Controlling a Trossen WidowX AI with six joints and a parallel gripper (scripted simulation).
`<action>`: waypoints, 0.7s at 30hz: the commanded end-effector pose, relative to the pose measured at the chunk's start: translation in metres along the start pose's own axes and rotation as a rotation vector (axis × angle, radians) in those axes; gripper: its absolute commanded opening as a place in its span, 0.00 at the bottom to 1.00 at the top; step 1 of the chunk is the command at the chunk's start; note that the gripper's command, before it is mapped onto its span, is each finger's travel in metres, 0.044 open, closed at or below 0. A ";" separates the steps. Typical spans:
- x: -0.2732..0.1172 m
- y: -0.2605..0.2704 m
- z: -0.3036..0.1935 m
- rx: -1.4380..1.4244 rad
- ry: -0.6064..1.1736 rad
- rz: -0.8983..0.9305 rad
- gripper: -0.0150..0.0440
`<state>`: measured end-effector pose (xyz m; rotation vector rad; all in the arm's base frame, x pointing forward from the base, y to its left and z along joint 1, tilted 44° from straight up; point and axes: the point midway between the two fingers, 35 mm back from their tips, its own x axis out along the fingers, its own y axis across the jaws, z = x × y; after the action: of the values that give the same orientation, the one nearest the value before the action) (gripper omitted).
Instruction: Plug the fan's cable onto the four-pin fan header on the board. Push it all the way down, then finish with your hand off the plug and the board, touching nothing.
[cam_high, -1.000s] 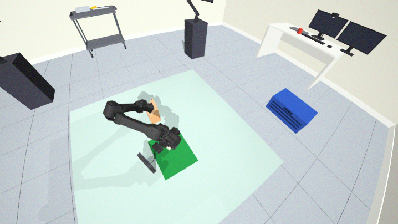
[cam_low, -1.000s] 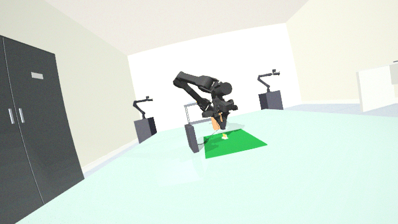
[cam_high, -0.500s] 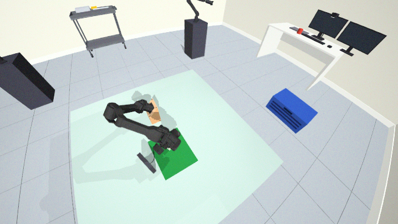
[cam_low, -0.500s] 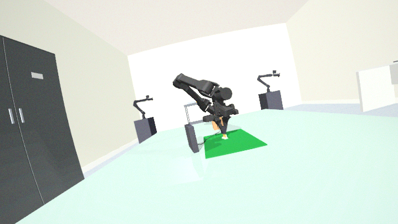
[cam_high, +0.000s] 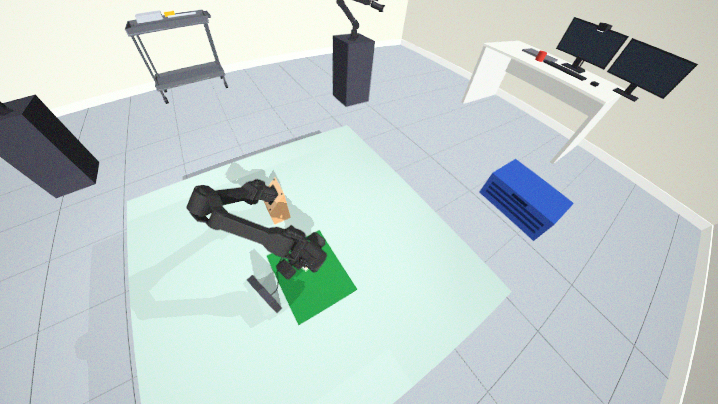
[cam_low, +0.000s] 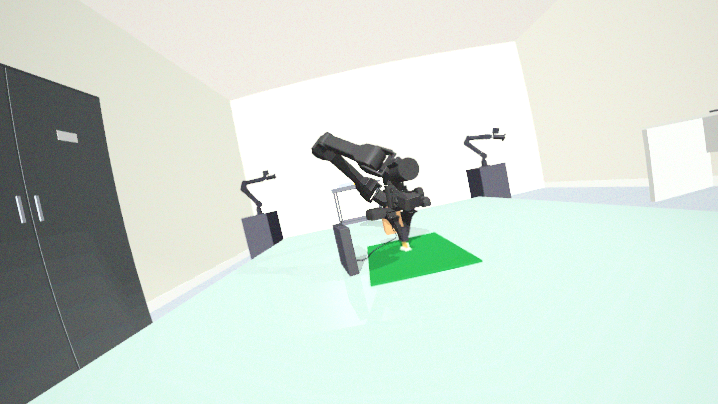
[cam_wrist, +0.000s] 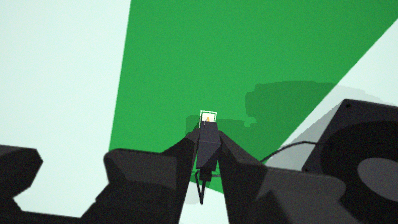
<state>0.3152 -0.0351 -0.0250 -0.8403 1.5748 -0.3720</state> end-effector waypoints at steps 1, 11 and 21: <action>0.000 0.000 0.000 -0.002 -0.002 -0.003 0.25; 0.001 0.000 0.000 -0.002 -0.001 -0.003 0.25; 0.004 0.000 0.000 -0.001 -0.001 -0.003 0.25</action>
<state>0.3148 -0.0374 -0.0272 -0.8394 1.5746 -0.3728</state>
